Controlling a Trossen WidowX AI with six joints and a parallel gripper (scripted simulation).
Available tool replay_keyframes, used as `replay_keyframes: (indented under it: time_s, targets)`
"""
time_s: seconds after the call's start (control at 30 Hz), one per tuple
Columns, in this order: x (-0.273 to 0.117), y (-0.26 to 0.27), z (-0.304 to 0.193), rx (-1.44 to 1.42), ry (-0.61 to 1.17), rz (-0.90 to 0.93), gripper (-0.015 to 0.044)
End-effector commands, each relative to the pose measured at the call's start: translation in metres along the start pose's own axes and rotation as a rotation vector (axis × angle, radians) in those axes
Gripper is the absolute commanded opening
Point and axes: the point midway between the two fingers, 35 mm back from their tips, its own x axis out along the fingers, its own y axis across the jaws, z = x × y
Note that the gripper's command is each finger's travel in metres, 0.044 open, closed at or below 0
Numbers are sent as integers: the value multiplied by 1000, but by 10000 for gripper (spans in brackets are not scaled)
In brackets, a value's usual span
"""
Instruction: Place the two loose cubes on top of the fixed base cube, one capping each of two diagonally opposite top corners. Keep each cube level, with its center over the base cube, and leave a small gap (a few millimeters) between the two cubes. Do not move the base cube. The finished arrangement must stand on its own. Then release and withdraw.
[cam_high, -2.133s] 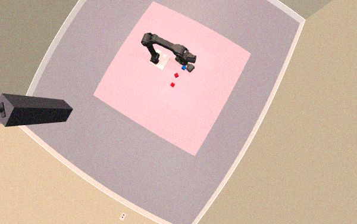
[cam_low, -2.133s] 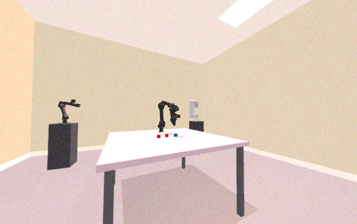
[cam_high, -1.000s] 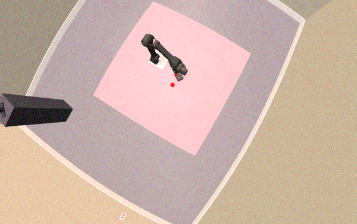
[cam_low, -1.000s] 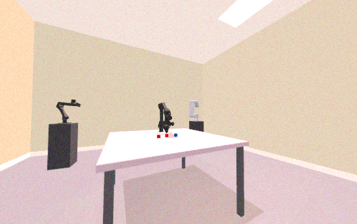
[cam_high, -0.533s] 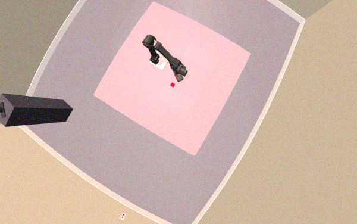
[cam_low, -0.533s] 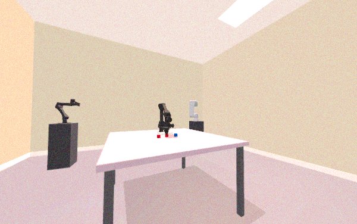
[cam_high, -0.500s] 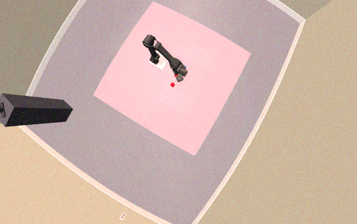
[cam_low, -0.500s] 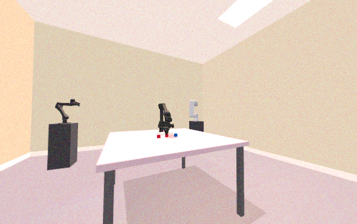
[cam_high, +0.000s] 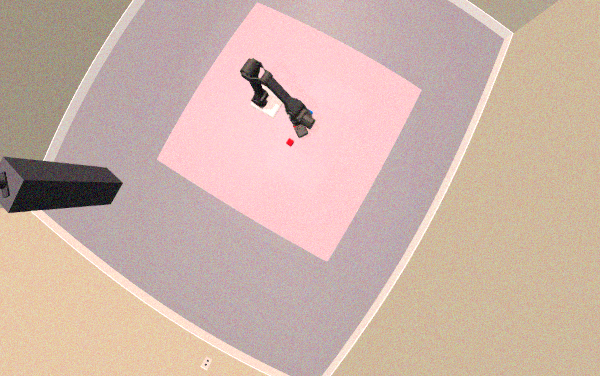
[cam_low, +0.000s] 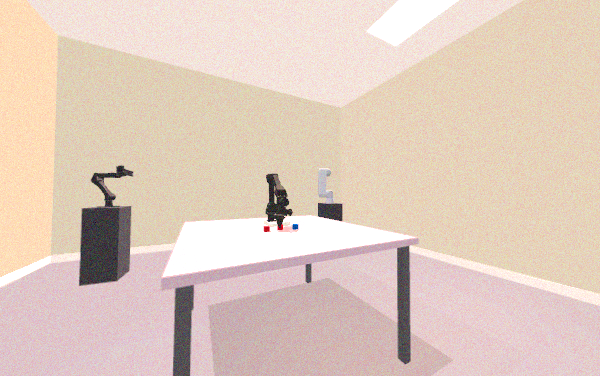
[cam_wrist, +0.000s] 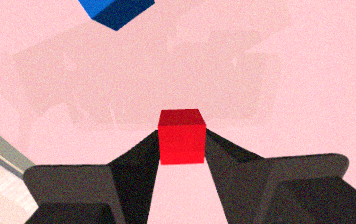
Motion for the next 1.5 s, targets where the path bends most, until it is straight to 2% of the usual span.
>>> replay_keyframes:
  time_s: [0.0, 1.07, 1.2, 1.47]
  targets:
    - [-6, -2, 0, -4, 3, -4, 105]
    - [-107, -1, 0, -4, 2, -4, 105]
    - [-109, 0, 1, 14, 2, -4, 105]
    - [-103, 4, 15, 232, 1, -3, 105]
